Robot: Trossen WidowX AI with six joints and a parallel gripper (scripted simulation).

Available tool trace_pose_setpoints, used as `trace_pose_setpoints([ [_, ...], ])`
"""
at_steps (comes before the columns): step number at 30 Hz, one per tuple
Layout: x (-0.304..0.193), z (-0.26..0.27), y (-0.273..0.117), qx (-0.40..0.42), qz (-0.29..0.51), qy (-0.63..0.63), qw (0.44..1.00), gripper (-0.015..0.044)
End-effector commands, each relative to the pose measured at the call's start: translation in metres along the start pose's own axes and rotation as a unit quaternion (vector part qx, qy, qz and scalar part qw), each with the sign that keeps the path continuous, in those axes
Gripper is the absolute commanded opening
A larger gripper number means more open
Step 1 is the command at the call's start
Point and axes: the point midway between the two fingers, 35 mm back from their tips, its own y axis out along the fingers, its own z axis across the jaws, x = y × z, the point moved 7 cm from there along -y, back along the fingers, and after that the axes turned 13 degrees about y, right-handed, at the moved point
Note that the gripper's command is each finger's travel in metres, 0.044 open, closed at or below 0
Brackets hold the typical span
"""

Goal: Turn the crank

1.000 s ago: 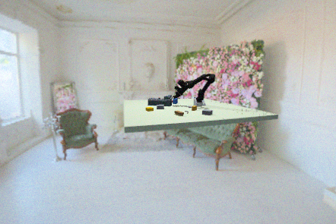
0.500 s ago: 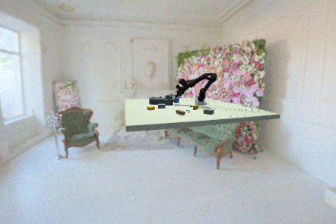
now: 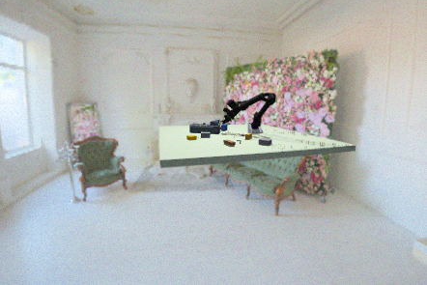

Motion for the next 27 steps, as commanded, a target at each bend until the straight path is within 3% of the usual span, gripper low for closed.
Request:
trace_pose_setpoints([
  [1,0.002,0.005,-0.004,0.005,-0.005,-0.001,1.0,0.0],
  [27,0.002,0.017,-0.008,0.006,-0.005,-0.001,1.0,0.0],
])
